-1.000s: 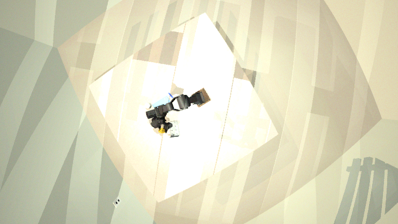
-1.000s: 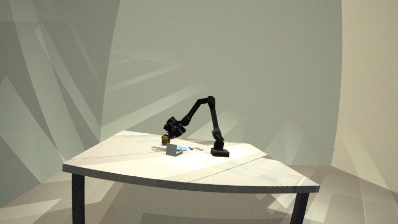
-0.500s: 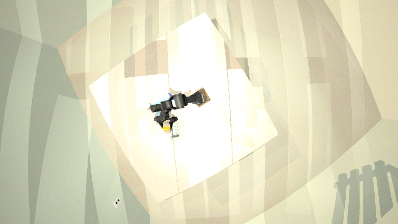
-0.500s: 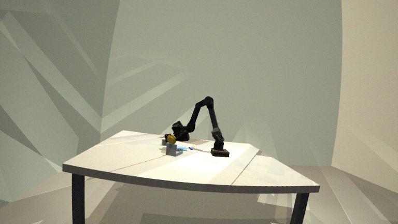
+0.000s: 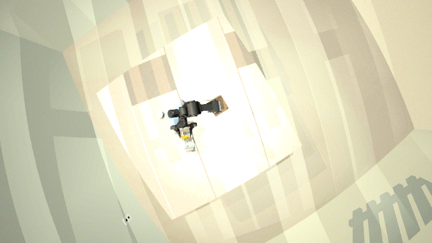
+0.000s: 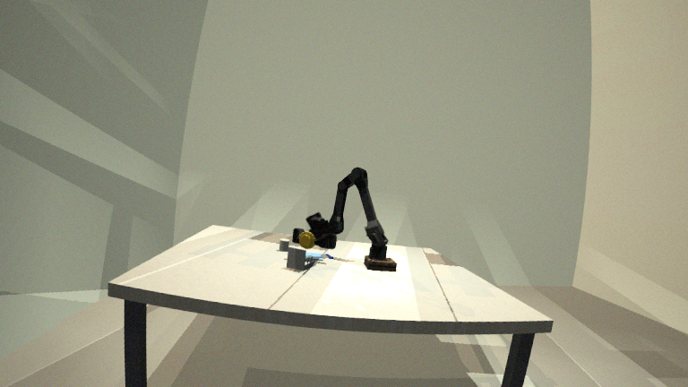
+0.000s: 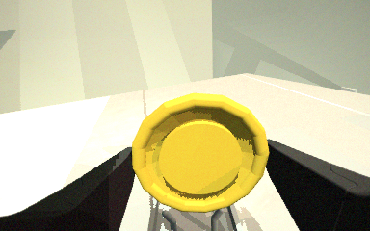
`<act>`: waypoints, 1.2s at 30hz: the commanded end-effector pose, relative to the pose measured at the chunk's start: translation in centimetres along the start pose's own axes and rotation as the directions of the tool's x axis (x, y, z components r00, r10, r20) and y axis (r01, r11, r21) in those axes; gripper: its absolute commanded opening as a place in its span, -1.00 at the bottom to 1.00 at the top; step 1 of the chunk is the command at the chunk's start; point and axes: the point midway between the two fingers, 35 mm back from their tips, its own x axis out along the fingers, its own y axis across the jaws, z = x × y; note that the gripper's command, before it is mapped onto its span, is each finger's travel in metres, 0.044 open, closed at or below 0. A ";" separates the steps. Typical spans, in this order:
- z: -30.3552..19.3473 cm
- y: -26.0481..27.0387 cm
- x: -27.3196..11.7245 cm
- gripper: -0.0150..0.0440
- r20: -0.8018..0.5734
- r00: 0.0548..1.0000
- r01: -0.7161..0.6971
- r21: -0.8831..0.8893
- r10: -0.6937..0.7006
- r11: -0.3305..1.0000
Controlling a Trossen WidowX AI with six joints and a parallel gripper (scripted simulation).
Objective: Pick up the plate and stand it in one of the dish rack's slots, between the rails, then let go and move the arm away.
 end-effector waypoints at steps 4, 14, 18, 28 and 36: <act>0.0 0.2 0.0 -0.49 0.007 1.000 -0.007 -0.010 0.007 1.000; -1.6 0.2 0.4 -0.49 0.004 1.000 -0.006 -0.007 0.006 1.000; -2.2 0.3 0.5 -0.49 0.005 1.000 -0.007 -0.010 0.007 1.000; -4.3 0.6 0.8 -0.49 0.007 1.000 -0.010 -0.017 0.010 1.000; -4.3 0.6 0.8 -0.49 0.008 1.000 -0.012 -0.015 0.012 1.000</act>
